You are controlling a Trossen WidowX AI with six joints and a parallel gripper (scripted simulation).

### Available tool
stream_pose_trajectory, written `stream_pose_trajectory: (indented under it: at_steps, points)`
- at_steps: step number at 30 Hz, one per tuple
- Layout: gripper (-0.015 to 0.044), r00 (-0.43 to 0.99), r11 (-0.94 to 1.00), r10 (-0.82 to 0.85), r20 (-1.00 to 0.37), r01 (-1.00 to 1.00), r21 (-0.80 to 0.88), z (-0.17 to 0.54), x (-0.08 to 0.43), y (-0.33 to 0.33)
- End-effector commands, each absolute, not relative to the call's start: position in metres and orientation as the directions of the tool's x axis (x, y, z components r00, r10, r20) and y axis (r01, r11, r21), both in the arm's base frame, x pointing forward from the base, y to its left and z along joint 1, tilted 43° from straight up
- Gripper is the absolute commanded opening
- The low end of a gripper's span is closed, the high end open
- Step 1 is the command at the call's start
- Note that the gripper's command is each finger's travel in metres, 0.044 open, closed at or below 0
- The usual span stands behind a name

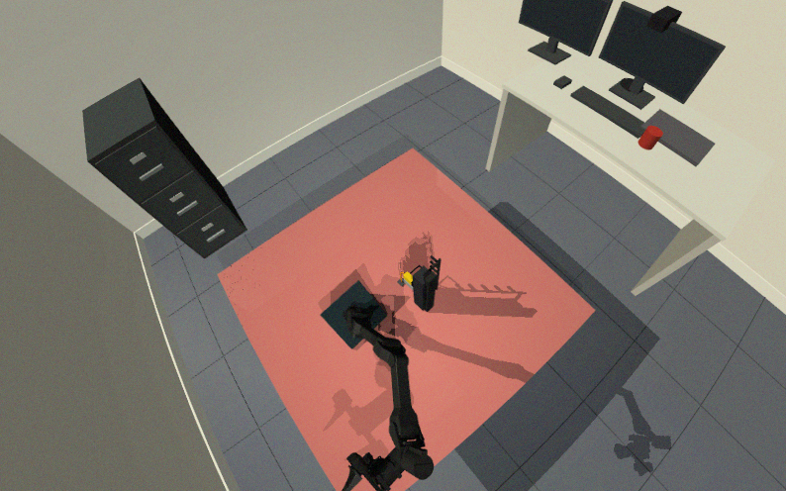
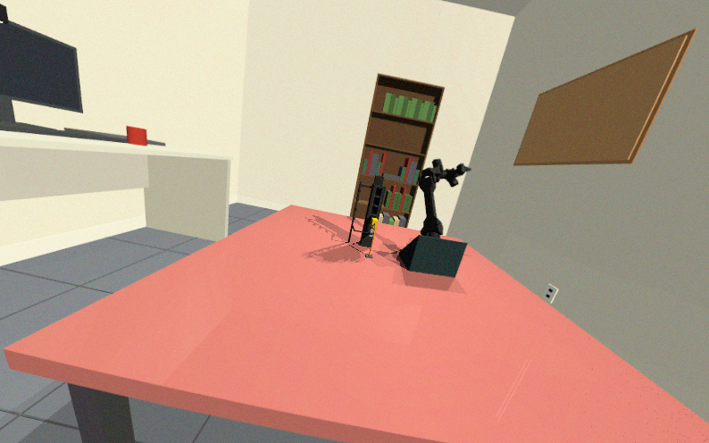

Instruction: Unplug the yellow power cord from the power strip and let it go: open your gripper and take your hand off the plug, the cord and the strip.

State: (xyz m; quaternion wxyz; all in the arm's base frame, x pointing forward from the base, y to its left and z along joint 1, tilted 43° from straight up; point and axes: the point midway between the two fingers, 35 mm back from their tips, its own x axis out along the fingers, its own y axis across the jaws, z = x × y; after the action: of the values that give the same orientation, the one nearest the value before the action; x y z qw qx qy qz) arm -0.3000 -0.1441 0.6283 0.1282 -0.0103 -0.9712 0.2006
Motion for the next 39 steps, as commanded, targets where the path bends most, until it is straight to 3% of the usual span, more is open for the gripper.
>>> stream_pose_trajectory:
  at_steps: [1, 9, 23, 39]
  points:
    - [0.0374, -0.967, 0.919, 0.068, 0.244, -0.035, -0.393, 0.628, -0.3, -0.145]
    - [0.0164, -0.969, 0.88, -0.104, 0.223, -0.194, -0.433, 0.617, -0.279, -0.199]
    - [0.016, -0.903, 0.753, -0.388, 0.182, -0.425, -0.502, 0.598, -0.221, -0.281]
    - [0.016, -0.713, 0.527, -0.69, 0.127, -0.615, -0.587, 0.571, -0.118, -0.356]
